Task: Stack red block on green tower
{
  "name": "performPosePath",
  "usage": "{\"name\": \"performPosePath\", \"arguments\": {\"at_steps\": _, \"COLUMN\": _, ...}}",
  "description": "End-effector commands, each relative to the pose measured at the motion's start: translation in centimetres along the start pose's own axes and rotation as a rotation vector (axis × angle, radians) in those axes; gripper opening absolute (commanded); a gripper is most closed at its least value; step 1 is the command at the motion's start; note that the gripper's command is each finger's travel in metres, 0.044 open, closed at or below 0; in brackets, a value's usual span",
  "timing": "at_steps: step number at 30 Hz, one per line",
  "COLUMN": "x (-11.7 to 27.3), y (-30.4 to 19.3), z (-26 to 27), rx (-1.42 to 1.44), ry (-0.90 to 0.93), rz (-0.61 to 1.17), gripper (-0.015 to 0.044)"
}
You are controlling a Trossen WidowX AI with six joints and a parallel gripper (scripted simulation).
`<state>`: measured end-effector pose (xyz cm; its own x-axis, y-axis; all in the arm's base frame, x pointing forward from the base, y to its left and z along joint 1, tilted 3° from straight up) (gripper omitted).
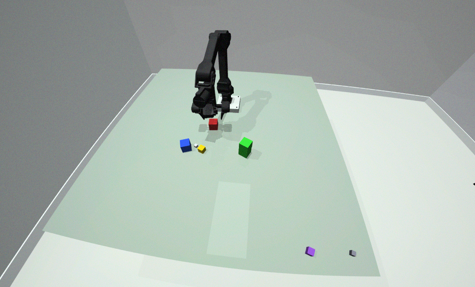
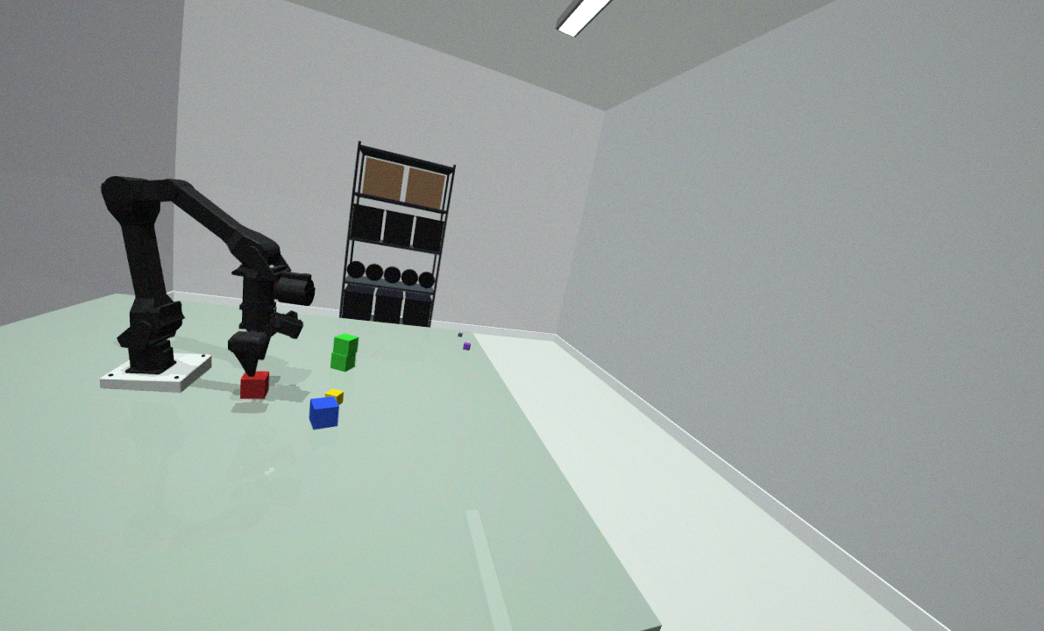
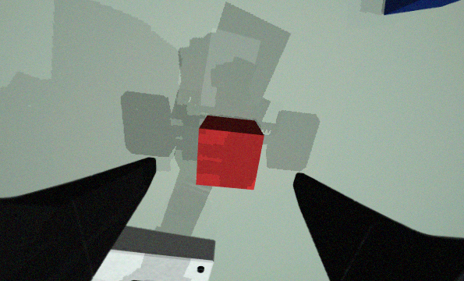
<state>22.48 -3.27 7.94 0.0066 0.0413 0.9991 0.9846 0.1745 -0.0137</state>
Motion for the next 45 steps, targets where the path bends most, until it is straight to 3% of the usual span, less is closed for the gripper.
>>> {"name": "performPosePath", "arguments": {"at_steps": 1, "x": -0.6, "y": -0.1, "z": -0.1, "rx": 0.007, "ry": -0.003, "rz": 0.007, "gripper": 0.0440}}
{"name": "performPosePath", "arguments": {"at_steps": 32, "x": -5.5, "y": -0.2, "z": -0.1, "rx": 0.007, "ry": -0.003, "rz": 0.008, "gripper": 0.0440}}
{"name": "performPosePath", "arguments": {"at_steps": 45, "x": -5.6, "y": -0.2, "z": -0.1, "rx": 0.007, "ry": -0.003, "rz": 0.008, "gripper": 0.0440}}
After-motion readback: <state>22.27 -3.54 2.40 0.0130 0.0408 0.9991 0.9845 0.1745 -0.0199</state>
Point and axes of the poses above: the point midway between the two fingers, 35 mm back from their tips, its own x axis back along the fingers, its own z axis across the jaws, y = z × x, the point moved 1 cm from there along x, back along the fingers, and after that the axes turned 2 degrees about x, right-handed, at the moved point
